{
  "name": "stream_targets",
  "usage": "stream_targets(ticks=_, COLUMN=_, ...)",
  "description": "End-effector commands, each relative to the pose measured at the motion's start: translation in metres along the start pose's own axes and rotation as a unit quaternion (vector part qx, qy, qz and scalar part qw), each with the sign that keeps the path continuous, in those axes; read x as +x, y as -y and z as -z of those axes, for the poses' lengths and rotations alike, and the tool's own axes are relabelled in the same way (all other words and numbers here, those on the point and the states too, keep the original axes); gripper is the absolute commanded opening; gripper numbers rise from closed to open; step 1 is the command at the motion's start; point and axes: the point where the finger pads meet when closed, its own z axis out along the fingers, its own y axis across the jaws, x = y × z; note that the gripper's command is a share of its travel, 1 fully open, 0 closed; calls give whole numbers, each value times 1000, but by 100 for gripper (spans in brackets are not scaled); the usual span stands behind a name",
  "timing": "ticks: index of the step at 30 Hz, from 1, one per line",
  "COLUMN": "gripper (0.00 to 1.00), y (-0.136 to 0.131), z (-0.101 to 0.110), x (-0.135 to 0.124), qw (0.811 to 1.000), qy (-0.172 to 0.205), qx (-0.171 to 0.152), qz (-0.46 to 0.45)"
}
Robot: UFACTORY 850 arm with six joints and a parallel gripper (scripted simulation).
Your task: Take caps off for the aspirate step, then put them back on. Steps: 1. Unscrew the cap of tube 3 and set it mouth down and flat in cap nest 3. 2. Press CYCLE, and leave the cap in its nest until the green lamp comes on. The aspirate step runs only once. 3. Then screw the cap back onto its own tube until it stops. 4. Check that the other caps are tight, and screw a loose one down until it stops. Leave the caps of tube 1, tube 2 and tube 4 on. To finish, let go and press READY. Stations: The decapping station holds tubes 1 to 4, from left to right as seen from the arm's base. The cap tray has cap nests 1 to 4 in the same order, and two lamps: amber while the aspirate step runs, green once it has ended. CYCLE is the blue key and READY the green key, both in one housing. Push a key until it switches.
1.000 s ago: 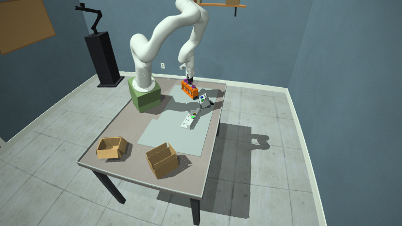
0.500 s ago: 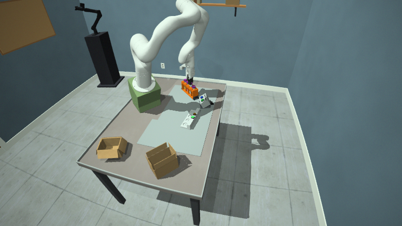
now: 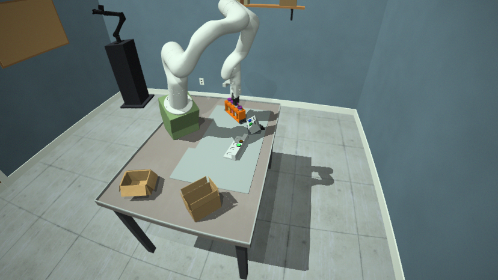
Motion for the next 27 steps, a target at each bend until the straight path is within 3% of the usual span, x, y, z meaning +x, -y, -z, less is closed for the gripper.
stream_targets(ticks=1, gripper=0, y=-1, z=-2, x=0, qw=1000, qy=0, qx=-1, qz=0)
stream_targets(ticks=13, gripper=0, y=-1, z=-3, x=0, qw=1000, qy=0, qx=-1, qz=0)
stream_targets(ticks=14, gripper=46, y=-1, z=-3, x=0, qw=1000, qy=0, qx=-1, qz=0)
stream_targets(ticks=27, gripper=46, y=-1, z=-3, x=0, qw=1000, qy=0, qx=-1, qz=0)
